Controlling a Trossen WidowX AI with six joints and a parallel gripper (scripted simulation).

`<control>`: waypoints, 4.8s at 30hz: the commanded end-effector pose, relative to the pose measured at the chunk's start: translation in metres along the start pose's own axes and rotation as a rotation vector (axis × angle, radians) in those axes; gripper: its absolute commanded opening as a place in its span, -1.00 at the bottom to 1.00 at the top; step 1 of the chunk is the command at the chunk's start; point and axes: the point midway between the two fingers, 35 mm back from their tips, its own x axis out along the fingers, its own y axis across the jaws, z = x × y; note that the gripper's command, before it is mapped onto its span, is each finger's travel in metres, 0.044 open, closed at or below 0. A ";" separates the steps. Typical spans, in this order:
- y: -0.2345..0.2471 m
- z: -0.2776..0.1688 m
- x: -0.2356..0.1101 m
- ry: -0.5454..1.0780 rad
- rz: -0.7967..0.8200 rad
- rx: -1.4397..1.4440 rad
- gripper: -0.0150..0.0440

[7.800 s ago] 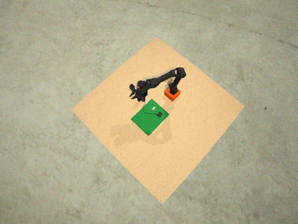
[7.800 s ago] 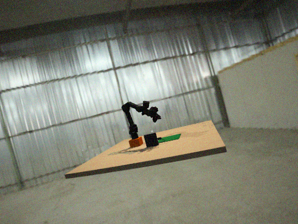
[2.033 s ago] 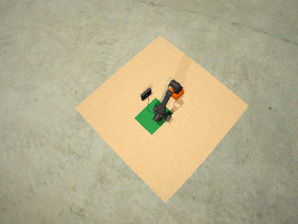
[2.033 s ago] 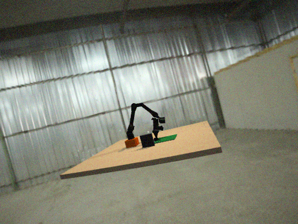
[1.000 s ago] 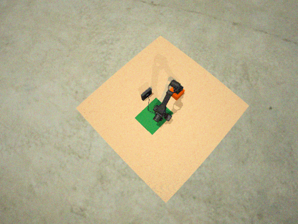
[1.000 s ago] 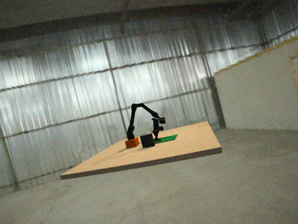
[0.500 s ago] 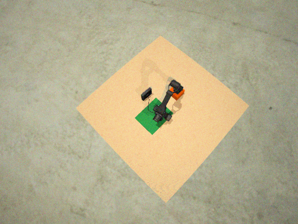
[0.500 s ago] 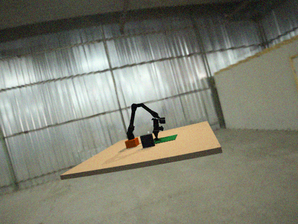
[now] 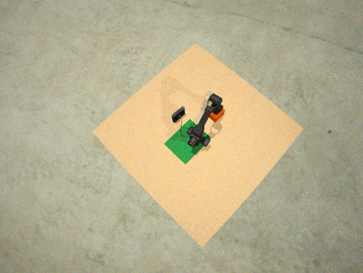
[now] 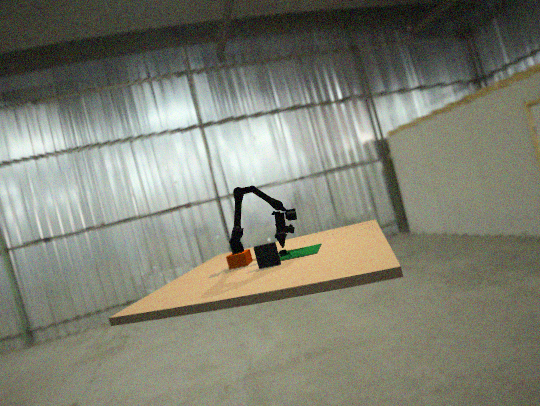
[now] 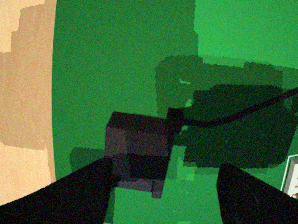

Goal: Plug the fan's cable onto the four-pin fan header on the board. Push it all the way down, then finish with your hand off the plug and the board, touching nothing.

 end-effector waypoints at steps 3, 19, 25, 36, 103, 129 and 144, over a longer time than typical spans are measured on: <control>0.000 -0.007 -0.019 -0.068 -0.006 0.005 0.20; 0.000 -0.008 -0.029 -0.103 -0.004 -0.001 0.20; 0.000 -0.008 -0.029 -0.103 -0.004 -0.001 0.20; 0.000 -0.008 -0.029 -0.103 -0.004 -0.001 0.20; 0.023 -0.002 -0.003 0.107 0.028 0.187 0.22; 0.023 0.003 0.035 0.107 0.028 0.187 0.22; 0.023 0.004 0.033 0.101 0.027 0.181 -0.29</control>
